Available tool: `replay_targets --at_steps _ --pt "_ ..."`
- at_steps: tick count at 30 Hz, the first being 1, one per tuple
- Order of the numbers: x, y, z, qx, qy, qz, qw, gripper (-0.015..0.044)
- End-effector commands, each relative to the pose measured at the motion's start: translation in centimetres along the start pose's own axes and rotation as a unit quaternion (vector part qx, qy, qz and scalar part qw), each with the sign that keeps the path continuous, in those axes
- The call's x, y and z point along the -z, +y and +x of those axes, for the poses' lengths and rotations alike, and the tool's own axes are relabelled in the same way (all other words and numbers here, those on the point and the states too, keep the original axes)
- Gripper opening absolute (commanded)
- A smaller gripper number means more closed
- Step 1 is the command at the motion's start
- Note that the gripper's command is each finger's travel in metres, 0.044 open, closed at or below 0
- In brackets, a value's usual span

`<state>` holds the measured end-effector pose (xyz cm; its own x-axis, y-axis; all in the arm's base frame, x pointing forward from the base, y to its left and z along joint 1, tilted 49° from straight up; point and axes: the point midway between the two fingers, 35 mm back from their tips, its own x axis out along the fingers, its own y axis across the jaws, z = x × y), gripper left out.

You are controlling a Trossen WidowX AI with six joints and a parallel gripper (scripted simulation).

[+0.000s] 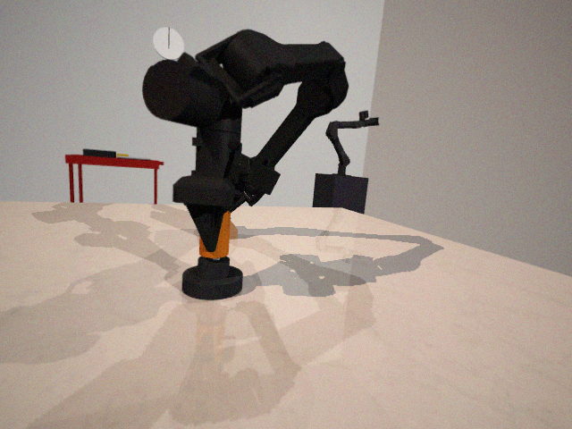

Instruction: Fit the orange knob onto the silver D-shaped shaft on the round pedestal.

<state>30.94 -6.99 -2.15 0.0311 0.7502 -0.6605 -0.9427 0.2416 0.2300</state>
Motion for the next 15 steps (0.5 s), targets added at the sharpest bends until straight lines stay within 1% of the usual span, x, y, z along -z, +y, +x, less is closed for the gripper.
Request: replay_targets --at_steps 1,8,15 --pt "-0.1 0.15 0.37 0.0 -0.002 -0.016 1.0 0.0" --pt "-0.1 0.16 0.8 0.0 -0.002 -0.041 0.999 0.0" --pt "-0.08 0.05 0.67 0.0 0.0 -0.033 0.999 0.0"
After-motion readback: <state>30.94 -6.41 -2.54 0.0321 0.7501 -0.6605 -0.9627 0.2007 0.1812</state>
